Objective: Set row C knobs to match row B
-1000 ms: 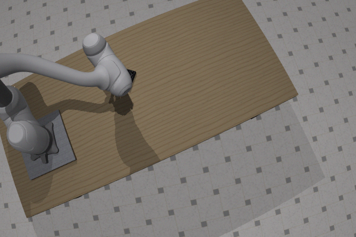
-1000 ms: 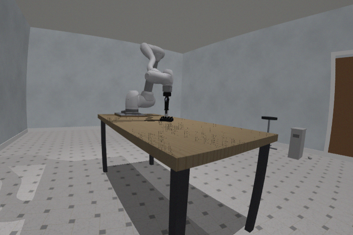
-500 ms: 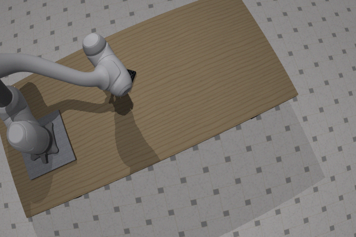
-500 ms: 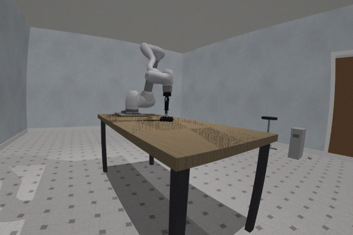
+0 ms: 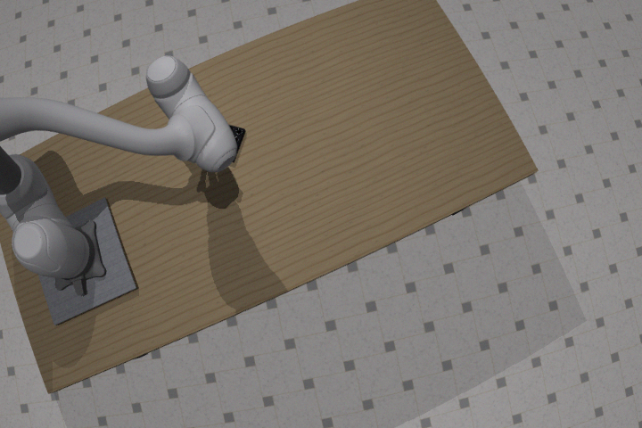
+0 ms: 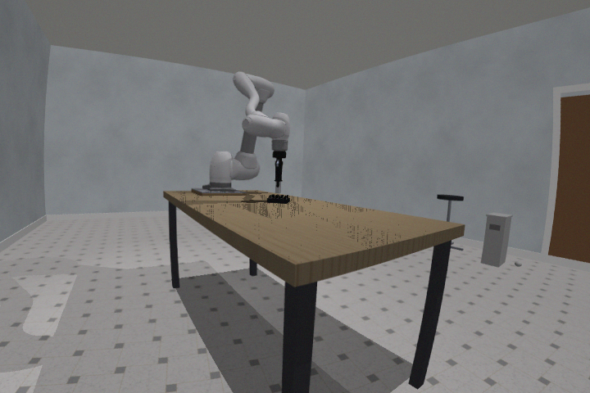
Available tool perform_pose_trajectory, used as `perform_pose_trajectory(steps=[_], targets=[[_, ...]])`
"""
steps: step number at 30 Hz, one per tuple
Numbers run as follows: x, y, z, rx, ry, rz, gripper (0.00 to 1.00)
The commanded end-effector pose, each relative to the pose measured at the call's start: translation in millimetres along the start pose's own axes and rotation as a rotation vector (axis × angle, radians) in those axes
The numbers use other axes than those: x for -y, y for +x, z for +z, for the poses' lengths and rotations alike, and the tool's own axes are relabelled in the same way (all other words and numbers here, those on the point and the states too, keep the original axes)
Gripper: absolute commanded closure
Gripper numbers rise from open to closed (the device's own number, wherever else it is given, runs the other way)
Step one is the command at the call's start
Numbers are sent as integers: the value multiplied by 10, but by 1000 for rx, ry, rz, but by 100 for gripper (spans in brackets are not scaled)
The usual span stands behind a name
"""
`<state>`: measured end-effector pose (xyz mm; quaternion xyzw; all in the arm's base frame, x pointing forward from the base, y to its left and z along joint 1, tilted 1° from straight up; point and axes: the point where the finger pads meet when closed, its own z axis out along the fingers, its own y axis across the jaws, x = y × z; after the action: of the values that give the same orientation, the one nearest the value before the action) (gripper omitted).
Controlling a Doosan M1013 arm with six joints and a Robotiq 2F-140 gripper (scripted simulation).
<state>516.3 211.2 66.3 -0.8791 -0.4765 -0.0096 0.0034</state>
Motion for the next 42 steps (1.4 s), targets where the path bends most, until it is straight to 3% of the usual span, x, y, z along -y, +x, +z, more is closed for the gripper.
perform_pose_trajectory(steps=[1, 9, 26, 42], targets=[[0, 0, -48, 0, 0, 0, 88], [0, 0, -206, 0, 0, 0, 88], [0, 0, -214, 0, 0, 14, 88], [-1, 0, -276, 0, 0, 531, 88]])
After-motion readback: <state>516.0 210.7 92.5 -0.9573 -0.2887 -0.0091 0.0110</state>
